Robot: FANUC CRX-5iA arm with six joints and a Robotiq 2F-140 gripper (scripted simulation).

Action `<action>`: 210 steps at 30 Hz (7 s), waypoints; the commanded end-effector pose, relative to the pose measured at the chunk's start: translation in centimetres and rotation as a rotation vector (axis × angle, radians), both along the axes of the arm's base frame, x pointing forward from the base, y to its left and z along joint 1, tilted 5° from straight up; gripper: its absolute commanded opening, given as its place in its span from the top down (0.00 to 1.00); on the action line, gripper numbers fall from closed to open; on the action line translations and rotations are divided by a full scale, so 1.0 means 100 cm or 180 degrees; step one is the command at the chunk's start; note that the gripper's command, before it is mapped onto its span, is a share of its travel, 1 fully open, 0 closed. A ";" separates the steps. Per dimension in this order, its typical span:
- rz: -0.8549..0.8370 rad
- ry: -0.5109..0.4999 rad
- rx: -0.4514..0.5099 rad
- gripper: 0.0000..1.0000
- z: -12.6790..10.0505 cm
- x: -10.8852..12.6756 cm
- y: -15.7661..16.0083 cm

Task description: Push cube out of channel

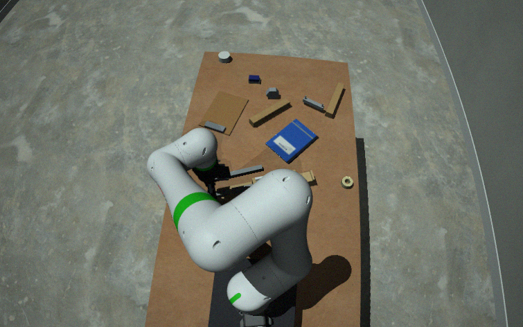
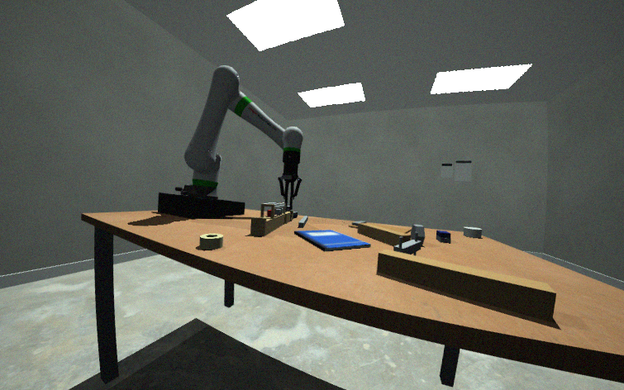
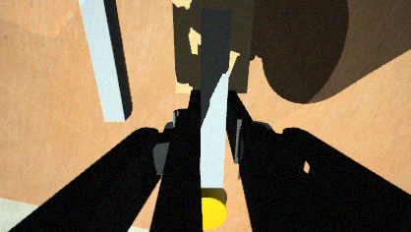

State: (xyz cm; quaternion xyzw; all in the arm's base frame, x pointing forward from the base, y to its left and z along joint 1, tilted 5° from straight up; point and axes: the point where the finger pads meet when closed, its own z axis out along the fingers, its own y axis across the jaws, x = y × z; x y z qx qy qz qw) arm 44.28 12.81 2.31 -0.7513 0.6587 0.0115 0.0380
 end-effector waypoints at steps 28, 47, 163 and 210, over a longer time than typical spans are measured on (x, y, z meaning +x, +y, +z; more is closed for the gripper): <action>0.0000 -0.0005 0.0001 0.90 0.001 0.001 -0.002; 0.0000 -0.0005 0.0001 0.90 -0.001 0.004 -0.025; 0.0000 -0.0005 0.0001 0.70 -0.009 0.022 -0.148; 0.0000 -0.0005 0.0001 0.70 0.058 0.019 -0.153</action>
